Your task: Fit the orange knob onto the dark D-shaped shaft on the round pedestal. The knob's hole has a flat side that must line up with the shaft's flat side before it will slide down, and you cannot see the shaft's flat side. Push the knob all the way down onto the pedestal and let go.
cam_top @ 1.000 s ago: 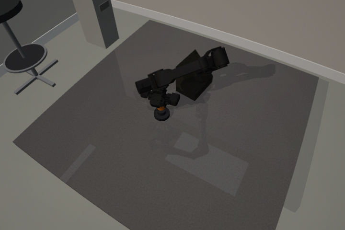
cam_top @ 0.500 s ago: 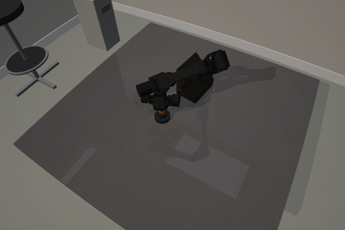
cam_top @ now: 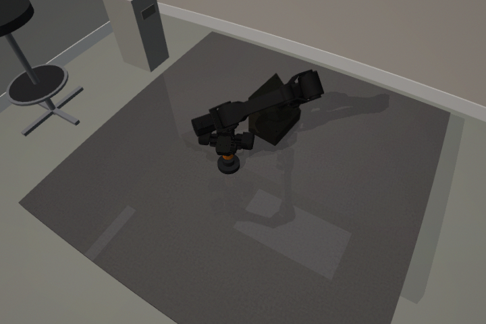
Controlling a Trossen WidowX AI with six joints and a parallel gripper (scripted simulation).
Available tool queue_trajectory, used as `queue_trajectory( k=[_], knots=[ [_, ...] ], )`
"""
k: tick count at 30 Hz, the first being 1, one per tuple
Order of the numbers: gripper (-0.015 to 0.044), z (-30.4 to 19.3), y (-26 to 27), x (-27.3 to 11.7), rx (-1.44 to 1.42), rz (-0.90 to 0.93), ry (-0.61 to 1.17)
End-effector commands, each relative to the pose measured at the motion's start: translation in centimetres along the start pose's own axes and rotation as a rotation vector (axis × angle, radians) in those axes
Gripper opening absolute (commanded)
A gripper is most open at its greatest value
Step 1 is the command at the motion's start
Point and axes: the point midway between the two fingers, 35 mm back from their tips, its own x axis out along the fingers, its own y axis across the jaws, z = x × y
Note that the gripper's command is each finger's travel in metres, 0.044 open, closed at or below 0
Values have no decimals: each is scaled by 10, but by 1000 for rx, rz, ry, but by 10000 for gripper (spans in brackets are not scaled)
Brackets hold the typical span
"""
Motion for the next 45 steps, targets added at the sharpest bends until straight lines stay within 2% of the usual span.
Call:
queue_trajectory(
  k=[1, 9, 33, 40, 45],
  knots=[
    [0, 1, 0, -3, -3, 0, -3],
    [0, 0, 0, -1, -213, 0, -3],
    [0, 1, 0, -3, -213, 0, -3],
    [0, 0, 0, -1, -412, 0, -3],
    [0, 0, 0, 0, -422, 0, -3]
  ],
)
